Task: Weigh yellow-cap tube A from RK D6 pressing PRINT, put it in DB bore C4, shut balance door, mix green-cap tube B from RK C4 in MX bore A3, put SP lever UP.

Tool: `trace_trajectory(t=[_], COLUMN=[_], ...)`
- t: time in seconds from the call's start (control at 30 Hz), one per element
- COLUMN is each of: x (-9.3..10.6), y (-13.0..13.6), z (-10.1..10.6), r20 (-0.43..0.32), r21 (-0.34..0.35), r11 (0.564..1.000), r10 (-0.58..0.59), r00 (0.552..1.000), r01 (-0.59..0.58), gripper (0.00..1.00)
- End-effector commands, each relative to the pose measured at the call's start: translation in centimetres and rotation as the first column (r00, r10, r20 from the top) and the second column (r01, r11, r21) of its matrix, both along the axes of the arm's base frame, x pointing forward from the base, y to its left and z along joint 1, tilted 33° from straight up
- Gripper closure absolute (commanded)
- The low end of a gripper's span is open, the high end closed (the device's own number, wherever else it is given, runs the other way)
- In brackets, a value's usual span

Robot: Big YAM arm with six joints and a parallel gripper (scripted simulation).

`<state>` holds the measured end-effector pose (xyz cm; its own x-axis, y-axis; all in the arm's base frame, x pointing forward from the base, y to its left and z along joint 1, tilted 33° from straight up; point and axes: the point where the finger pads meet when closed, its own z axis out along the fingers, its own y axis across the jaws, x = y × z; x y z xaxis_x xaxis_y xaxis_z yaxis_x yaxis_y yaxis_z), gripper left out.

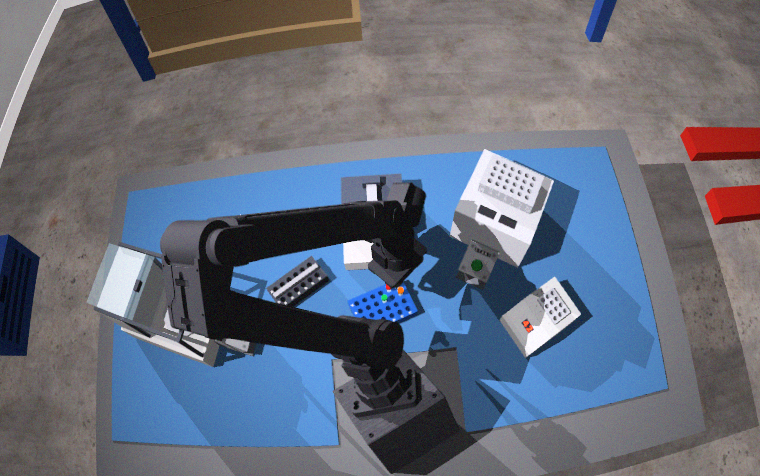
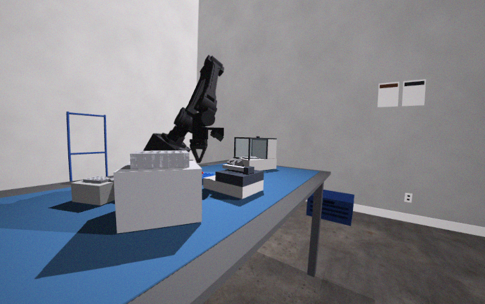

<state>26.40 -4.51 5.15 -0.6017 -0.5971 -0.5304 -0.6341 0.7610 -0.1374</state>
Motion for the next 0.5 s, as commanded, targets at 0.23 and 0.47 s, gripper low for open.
trace_trajectory(t=[0.23,0.47], x=[1.11,0.93], y=[-0.24,-0.13], z=[1.18,0.92], r20=[-0.086,-0.183], r21=[0.140,0.218], r11=[0.950,0.866], r10=[-0.267,-0.417], r00=[0.960,0.890], r01=[0.277,0.450], gripper=[0.64,0.64])
